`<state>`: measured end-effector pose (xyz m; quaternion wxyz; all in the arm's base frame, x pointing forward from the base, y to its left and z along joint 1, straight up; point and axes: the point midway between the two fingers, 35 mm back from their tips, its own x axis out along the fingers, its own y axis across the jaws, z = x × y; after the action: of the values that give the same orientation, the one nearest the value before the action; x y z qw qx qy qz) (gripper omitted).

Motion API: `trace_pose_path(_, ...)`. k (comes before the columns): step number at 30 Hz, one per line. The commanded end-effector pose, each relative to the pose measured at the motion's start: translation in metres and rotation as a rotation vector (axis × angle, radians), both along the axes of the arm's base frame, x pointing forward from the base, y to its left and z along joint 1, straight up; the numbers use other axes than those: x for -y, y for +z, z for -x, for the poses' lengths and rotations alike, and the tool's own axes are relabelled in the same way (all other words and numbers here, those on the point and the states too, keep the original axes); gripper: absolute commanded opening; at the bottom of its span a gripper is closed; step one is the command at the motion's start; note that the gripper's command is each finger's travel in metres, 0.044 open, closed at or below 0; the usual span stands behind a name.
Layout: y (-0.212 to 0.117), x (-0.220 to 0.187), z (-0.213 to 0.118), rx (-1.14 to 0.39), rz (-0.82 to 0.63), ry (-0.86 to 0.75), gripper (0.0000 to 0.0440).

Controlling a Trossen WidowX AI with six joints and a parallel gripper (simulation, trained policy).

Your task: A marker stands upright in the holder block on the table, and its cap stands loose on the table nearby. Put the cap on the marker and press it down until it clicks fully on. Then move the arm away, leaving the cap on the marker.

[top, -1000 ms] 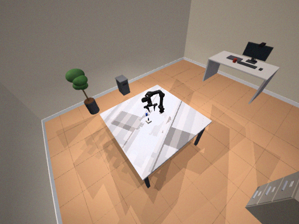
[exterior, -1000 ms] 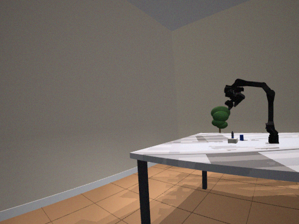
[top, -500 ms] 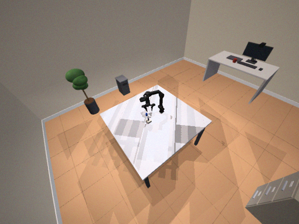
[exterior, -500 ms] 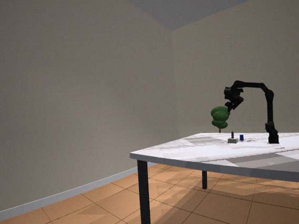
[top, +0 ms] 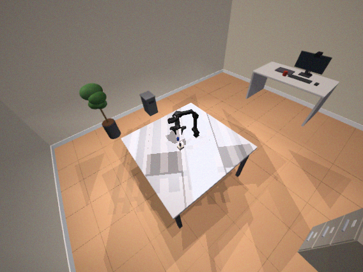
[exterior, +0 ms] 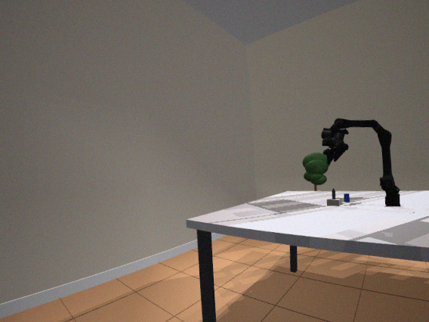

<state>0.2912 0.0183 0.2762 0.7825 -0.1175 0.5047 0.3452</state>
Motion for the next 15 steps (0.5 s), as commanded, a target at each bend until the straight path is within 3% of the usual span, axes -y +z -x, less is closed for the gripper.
trace_pose_path(1, -0.008, 0.008, -0.001, -0.021, 0.021, -0.002, 0.0328)
trace_pose_path(15, -0.028, 0.038, -0.002, -0.077, 0.099, -0.026, 0.0326)
